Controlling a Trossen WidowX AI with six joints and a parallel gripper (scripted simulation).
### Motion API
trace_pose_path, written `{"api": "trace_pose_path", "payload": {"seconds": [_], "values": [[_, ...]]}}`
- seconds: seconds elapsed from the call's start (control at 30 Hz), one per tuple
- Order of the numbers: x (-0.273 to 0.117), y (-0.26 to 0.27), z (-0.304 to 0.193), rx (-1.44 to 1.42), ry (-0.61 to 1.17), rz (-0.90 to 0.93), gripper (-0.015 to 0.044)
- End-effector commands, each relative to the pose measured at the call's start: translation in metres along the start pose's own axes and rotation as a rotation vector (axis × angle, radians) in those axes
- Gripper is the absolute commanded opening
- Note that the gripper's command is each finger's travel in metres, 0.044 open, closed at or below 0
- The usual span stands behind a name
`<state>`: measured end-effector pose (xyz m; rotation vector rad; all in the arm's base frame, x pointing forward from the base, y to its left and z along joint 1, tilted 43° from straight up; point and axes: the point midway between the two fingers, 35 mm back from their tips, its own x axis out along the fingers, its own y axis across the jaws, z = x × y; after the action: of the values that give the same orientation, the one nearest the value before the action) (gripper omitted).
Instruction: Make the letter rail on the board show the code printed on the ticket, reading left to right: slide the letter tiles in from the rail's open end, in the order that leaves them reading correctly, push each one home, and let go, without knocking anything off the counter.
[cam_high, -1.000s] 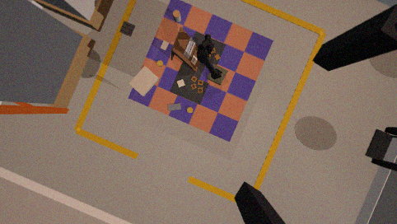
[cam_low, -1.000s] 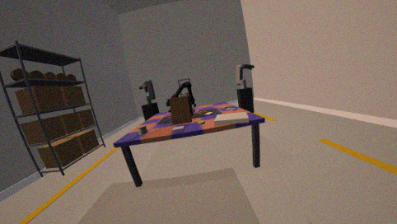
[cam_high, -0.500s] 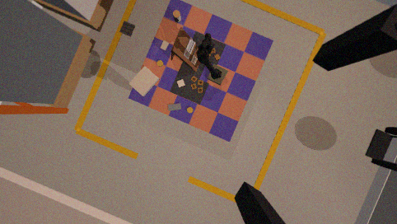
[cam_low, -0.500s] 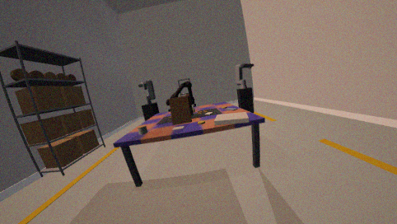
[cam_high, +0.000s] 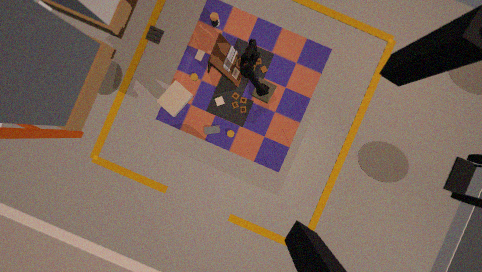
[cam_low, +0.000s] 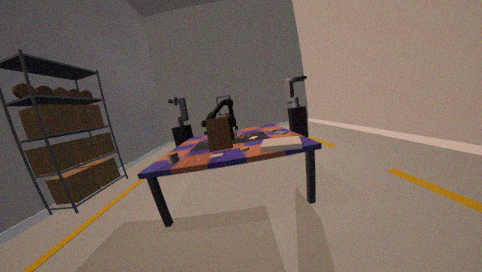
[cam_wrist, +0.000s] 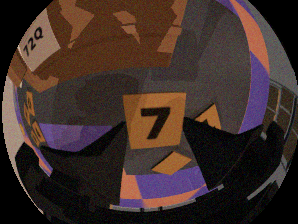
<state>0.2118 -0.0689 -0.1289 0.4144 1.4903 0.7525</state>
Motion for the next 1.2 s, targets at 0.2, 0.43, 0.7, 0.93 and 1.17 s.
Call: {"api": "trace_pose_path", "payload": {"seconds": [0.2, 0.43, 0.7, 0.93, 1.17], "values": [[-0.010, -0.019, 0.005, 0.069, -0.025, -0.066, 0.0000], [-0.028, -0.053, 0.043, 0.121, -0.218, -0.116, 0.0000], [-0.057, -0.085, 0.095, 0.107, -0.483, -0.104, 0.0000], [-0.092, -0.105, 0.136, 0.056, -0.710, -0.059, 0.0000], [-0.117, -0.114, 0.157, 0.005, -0.838, -0.014, 0.0000]]}}
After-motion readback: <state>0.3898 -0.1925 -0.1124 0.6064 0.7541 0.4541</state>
